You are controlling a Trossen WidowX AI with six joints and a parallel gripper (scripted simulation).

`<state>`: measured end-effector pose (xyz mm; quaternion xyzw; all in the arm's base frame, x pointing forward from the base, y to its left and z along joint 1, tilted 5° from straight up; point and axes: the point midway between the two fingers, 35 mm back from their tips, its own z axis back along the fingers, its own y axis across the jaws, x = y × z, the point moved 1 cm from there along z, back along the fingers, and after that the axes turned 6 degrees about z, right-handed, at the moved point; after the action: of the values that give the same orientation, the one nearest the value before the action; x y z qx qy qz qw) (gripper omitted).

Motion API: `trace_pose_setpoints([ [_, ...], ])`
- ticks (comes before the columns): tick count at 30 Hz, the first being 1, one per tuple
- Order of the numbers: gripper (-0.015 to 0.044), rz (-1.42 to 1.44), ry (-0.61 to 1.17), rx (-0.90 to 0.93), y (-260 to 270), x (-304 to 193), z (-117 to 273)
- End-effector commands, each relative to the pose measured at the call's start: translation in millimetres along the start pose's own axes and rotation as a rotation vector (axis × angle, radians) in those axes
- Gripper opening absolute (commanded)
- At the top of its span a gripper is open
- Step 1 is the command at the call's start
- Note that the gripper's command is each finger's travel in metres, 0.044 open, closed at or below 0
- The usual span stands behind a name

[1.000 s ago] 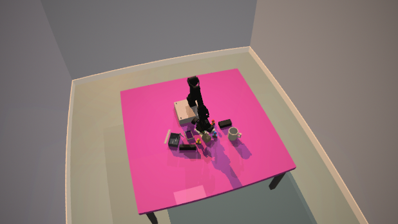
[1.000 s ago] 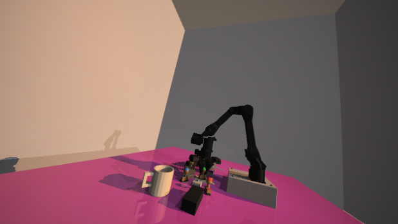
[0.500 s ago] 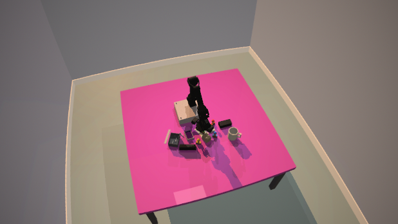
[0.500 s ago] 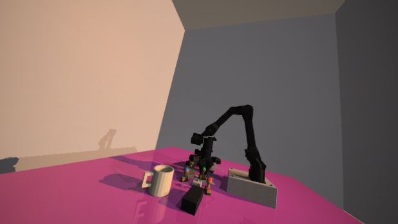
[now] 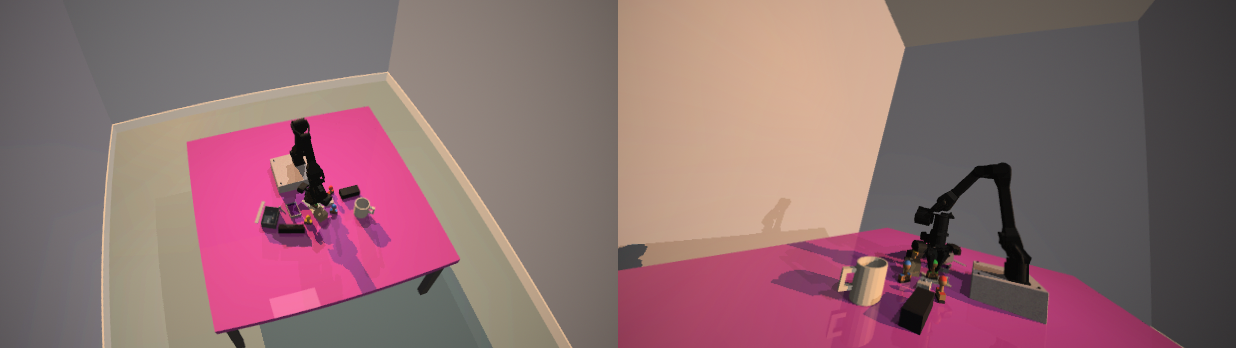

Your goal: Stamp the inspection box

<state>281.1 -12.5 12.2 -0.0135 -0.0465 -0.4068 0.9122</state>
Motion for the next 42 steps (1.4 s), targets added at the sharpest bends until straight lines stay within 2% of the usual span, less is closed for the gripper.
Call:
trace_pose_setpoints([
  [1,0.0000,0.005,-0.004,0.001,0.1,0.6,-1.8],
  [42,0.0000,0.005,-0.004,0.001,0.1,0.6,2.9],
])
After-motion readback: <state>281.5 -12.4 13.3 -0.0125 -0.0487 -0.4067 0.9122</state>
